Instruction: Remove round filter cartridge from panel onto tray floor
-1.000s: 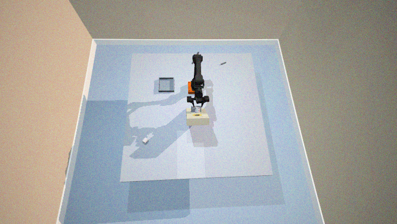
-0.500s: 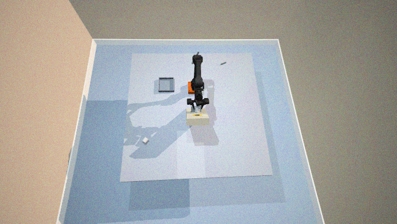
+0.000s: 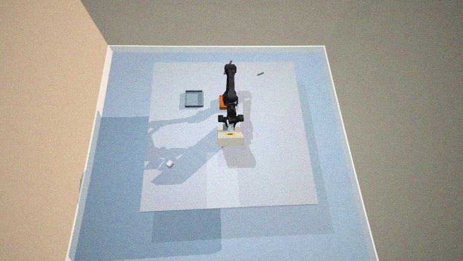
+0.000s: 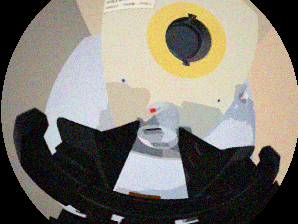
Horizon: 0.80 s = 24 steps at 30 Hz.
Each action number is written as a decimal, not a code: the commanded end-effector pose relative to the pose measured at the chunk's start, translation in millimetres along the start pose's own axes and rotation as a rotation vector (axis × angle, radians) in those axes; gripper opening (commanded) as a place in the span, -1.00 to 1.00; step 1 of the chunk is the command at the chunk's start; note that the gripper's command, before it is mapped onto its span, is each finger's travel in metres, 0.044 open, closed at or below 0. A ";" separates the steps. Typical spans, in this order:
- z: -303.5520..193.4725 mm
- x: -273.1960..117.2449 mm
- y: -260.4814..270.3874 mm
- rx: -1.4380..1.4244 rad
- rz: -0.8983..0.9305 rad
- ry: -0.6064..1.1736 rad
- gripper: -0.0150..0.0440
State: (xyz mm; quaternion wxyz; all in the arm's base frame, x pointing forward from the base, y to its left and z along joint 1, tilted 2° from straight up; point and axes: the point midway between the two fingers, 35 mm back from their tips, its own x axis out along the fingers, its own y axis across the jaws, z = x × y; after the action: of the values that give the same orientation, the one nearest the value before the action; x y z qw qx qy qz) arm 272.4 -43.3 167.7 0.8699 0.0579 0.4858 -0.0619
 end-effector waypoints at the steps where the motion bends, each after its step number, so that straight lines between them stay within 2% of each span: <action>1: 0.0 -0.2 0.4 0.000 0.002 0.000 0.18; 9: 11.5 -5.4 0.2 0.000 0.001 0.000 -0.49; 16: 23.6 -13.9 -0.2 0.000 0.000 -0.001 -0.49; 24: 29.5 -55.0 -0.5 0.000 0.000 0.000 -0.49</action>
State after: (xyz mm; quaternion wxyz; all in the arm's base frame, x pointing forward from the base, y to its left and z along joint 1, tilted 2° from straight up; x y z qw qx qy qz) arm 272.8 -46.5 214.0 0.8658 0.0605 0.4925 -0.0649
